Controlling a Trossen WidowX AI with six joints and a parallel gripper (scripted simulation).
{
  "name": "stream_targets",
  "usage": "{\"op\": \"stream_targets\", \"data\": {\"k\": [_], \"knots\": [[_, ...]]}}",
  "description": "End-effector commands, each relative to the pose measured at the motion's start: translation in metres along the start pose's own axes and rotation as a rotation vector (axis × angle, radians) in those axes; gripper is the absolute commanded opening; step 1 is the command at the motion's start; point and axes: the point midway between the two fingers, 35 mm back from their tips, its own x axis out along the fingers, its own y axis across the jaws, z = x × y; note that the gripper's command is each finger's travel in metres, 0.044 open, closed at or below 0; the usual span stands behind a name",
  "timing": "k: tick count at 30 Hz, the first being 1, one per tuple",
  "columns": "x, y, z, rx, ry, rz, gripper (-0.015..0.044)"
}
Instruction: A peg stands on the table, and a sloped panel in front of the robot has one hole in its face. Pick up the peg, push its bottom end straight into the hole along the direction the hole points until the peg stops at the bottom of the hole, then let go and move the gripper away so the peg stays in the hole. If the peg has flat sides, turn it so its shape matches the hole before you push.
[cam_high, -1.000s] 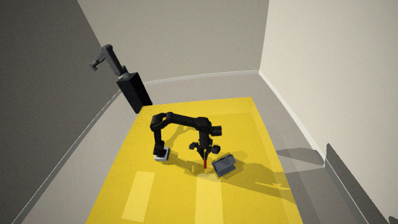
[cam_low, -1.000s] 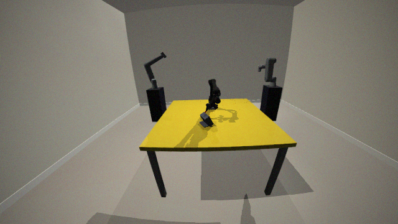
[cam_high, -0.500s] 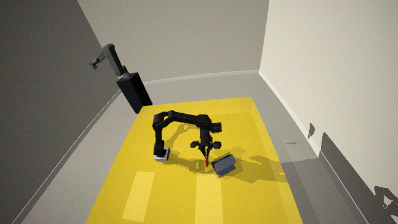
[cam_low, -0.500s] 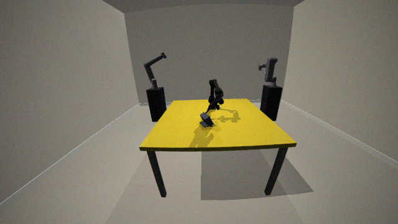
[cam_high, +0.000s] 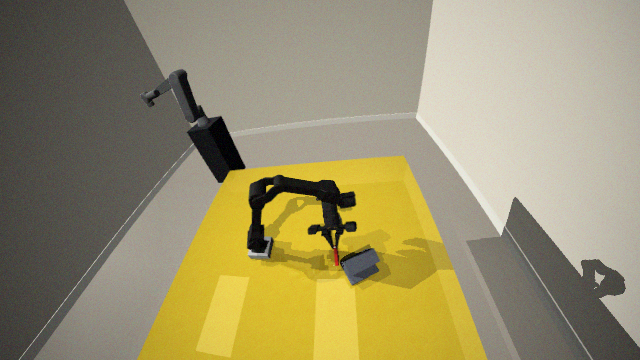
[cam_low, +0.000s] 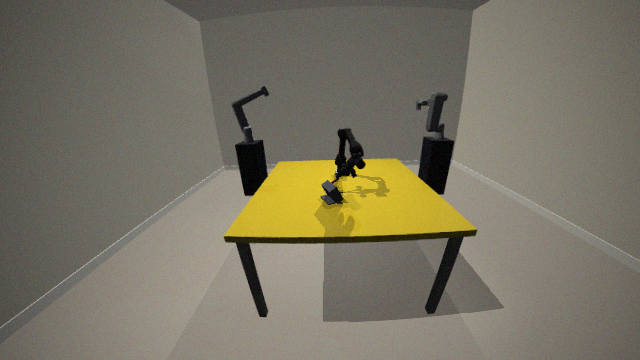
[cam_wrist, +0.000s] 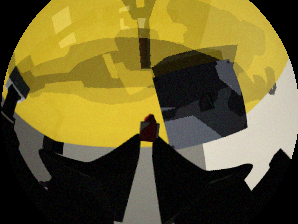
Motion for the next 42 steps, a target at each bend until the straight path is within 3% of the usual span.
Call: {"op": "stream_targets", "data": {"k": [1, 42], "knots": [[-0.003, -0.002, 0.005, -0.033, 0.02, -0.018, 0.0], [-0.047, -0.016, 0.05, -0.301, 0.196, -0.225, 0.0]]}}
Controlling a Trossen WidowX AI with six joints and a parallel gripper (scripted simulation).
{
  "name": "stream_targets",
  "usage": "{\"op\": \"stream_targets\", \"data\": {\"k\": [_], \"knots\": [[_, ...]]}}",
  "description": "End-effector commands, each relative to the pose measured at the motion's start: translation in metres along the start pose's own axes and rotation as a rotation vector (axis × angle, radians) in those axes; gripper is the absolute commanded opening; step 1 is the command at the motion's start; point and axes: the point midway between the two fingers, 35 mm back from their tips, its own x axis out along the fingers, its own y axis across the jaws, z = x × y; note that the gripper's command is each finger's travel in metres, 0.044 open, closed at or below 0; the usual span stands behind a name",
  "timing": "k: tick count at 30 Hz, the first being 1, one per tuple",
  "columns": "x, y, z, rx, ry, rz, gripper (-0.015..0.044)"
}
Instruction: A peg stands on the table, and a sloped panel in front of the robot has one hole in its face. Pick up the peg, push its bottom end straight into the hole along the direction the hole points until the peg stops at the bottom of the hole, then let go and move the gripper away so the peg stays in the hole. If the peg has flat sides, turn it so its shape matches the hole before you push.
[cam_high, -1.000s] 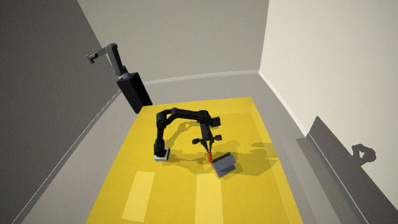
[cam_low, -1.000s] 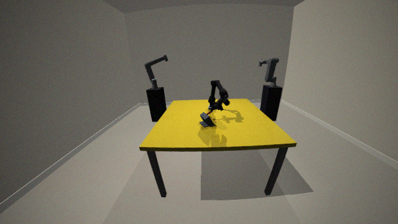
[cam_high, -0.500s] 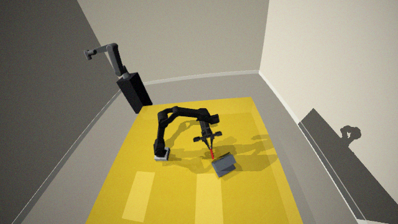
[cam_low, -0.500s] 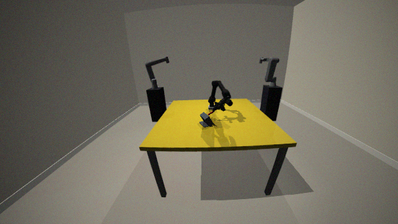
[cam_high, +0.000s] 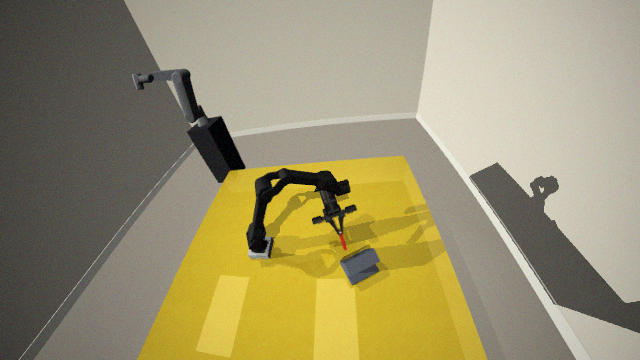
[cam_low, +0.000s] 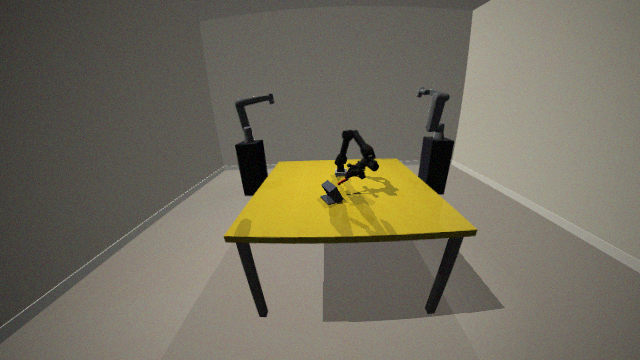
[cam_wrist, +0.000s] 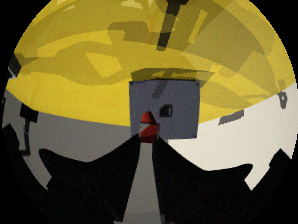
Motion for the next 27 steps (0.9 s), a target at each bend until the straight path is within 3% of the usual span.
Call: {"op": "stream_targets", "data": {"k": [1, 9, 27], "knots": [[-0.004, -0.004, 0.004, -0.03, 0.022, -0.02, 0.0], [-0.015, -0.009, 0.011, -0.079, 0.059, -0.062, 0.0], [-0.001, -0.016, 0.011, -0.107, 0.082, -0.089, 0.0]]}}
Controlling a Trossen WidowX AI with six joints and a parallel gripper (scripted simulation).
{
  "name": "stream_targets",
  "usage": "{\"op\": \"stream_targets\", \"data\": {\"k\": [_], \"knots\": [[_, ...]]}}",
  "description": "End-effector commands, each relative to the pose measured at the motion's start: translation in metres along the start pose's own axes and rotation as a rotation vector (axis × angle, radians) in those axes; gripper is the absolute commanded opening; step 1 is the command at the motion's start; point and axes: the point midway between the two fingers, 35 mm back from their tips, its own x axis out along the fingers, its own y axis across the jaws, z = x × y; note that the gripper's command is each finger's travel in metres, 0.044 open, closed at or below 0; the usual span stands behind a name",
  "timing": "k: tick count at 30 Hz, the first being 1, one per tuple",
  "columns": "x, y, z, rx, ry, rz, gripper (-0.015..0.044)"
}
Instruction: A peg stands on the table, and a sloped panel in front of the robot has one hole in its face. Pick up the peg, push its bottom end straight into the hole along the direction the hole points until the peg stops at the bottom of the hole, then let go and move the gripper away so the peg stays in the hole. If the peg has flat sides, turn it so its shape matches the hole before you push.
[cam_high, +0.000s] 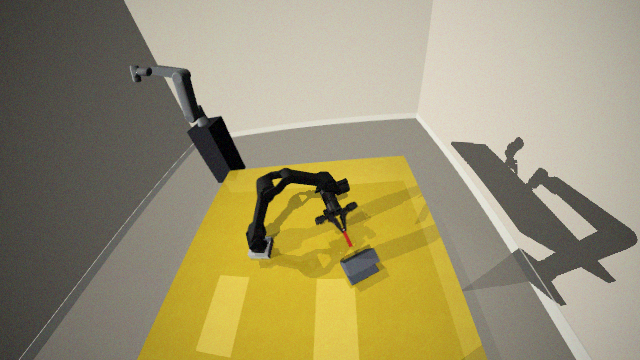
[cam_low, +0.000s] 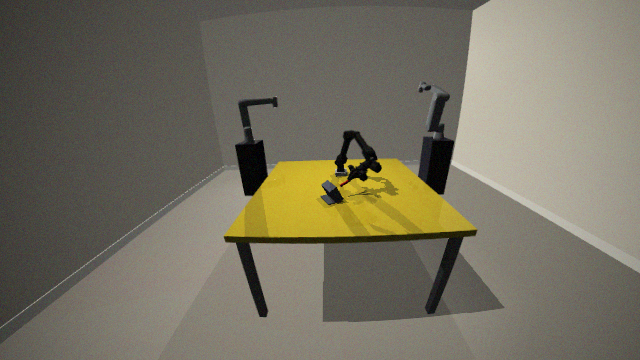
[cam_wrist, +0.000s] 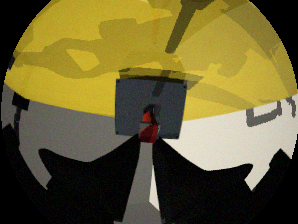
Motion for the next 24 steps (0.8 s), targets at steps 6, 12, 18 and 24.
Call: {"op": "stream_targets", "data": {"k": [6, 12, 18, 24], "knots": [[0.005, 0.0, -0.003, -0.01, -0.018, -0.002, 0.0], [0.008, -0.001, -0.006, -0.017, -0.067, -0.002, 0.0], [0.01, -0.002, -0.012, -0.024, -0.109, -0.007, 0.0], [0.011, -0.002, -0.015, -0.025, -0.118, -0.009, 0.0]]}}
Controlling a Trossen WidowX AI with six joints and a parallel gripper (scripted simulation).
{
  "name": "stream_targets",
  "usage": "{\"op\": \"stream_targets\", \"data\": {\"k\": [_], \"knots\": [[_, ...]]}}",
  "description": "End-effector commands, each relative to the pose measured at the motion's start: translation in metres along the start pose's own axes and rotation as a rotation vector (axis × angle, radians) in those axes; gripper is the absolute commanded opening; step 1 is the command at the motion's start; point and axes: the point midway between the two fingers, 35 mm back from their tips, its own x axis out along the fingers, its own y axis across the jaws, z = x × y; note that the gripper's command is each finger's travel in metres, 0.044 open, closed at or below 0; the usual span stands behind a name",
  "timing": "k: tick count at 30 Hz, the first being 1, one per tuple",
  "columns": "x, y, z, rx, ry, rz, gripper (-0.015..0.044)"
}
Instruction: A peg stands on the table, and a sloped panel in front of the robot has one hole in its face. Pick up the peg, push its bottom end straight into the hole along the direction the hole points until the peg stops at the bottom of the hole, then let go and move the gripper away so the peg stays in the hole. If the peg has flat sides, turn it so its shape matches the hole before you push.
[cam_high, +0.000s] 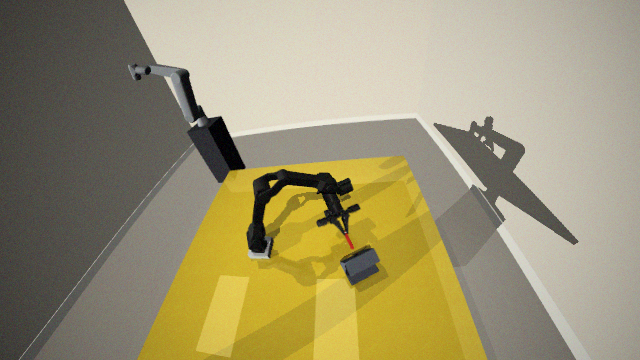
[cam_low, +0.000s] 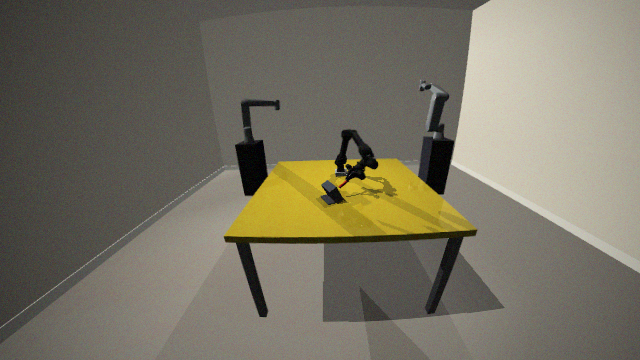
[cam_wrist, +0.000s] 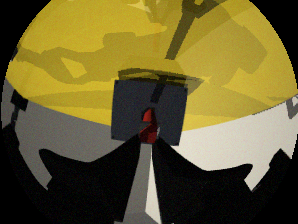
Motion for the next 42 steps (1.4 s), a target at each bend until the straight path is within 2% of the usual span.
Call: {"op": "stream_targets", "data": {"k": [1, 42], "knots": [[-0.002, 0.0, -0.004, 0.006, -0.008, -0.007, 0.0], [-0.002, 0.0, -0.018, 0.006, -0.008, -0.007, 0.0]]}}
